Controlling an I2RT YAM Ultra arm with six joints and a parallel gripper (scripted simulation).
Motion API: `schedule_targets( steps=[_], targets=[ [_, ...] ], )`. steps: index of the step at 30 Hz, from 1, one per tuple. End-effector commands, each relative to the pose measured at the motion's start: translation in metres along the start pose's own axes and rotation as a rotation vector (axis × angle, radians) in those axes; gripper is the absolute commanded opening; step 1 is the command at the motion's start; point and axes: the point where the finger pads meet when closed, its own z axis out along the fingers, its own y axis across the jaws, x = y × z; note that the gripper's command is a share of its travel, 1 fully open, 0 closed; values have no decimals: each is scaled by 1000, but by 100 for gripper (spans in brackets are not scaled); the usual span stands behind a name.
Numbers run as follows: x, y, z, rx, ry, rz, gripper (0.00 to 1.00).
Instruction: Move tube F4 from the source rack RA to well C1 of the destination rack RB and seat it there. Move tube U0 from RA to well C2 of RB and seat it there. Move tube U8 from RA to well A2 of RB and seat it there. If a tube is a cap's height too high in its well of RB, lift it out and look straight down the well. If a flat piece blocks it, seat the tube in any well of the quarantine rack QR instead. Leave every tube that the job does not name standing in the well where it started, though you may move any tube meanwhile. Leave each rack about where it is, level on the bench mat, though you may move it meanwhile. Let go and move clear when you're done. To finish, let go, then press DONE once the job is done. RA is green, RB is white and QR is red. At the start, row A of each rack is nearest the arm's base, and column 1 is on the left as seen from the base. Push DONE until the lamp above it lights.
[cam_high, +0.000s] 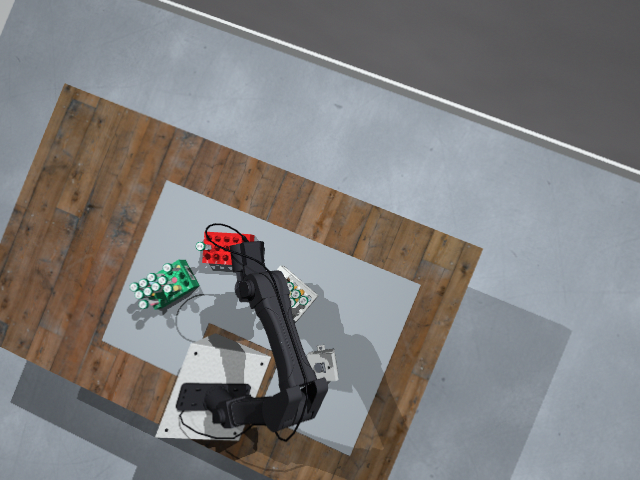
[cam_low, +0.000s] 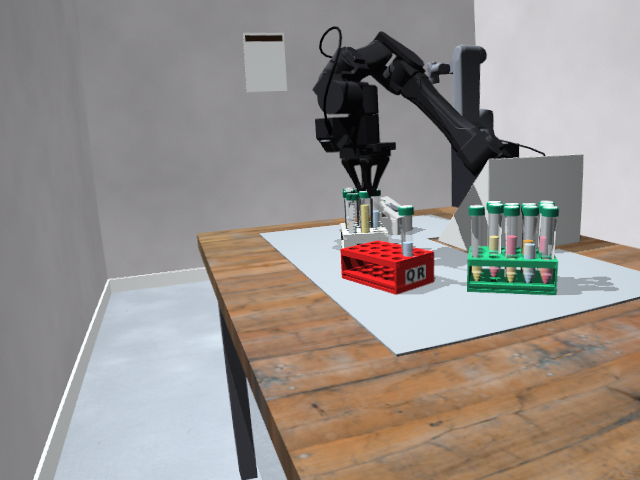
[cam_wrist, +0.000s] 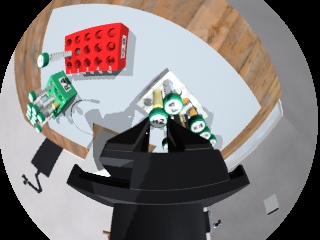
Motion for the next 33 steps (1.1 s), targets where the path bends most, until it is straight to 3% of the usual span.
schedule_targets(
  steps=[1, 33],
  targets=[
    [-7, -2, -23, -14, -54, 17, 0],
    [-10, 6, -15, -10, -27, -36, 0]
  ],
)
